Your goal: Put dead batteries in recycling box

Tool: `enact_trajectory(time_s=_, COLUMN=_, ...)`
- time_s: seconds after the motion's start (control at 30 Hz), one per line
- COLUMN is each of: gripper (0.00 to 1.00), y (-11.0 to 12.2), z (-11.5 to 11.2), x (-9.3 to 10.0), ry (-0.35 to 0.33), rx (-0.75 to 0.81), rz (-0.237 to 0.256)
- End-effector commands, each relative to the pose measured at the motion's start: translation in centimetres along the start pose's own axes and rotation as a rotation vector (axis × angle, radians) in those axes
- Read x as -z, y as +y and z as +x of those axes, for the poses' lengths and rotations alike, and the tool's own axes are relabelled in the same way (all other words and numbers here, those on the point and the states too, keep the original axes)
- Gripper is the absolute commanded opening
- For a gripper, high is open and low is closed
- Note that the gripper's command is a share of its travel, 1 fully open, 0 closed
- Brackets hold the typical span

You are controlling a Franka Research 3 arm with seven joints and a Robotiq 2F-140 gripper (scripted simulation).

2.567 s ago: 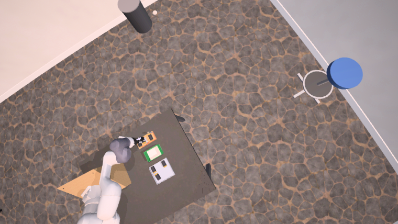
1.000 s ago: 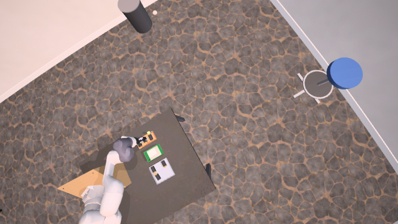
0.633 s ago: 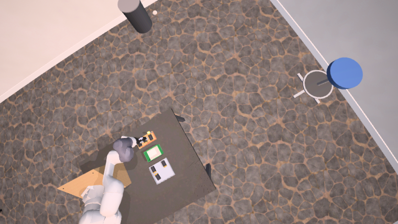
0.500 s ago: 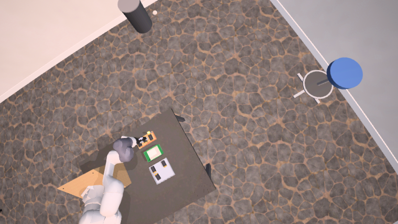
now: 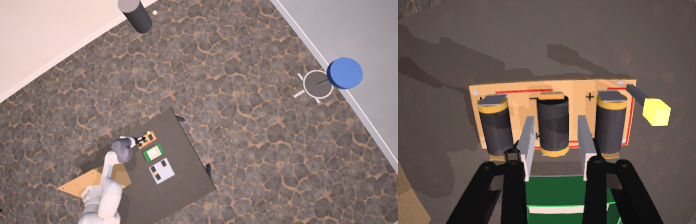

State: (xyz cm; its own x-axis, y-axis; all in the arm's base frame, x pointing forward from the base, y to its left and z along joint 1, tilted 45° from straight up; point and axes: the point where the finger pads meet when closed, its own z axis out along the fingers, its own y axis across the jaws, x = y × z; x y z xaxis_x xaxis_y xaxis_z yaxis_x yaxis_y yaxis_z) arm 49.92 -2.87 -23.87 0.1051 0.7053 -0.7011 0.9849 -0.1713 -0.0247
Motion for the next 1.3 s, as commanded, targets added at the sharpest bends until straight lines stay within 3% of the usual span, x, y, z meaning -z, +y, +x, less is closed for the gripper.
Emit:
enact_trajectory(time_s=0.0, gripper=0.29, y=-0.1, z=0.0, x=1.9, ry=-0.002, rx=0.001, rz=0.003)
enact_trajectory(time_s=0.27, gripper=0.29, y=-0.1, z=0.0, x=4.4, ry=-0.002, rx=0.001, rz=0.003)
enact_trajectory(time_s=1.27, gripper=0.29, y=-0.1, z=0.0, x=4.5, ry=-0.002, rx=0.001, rz=0.003)
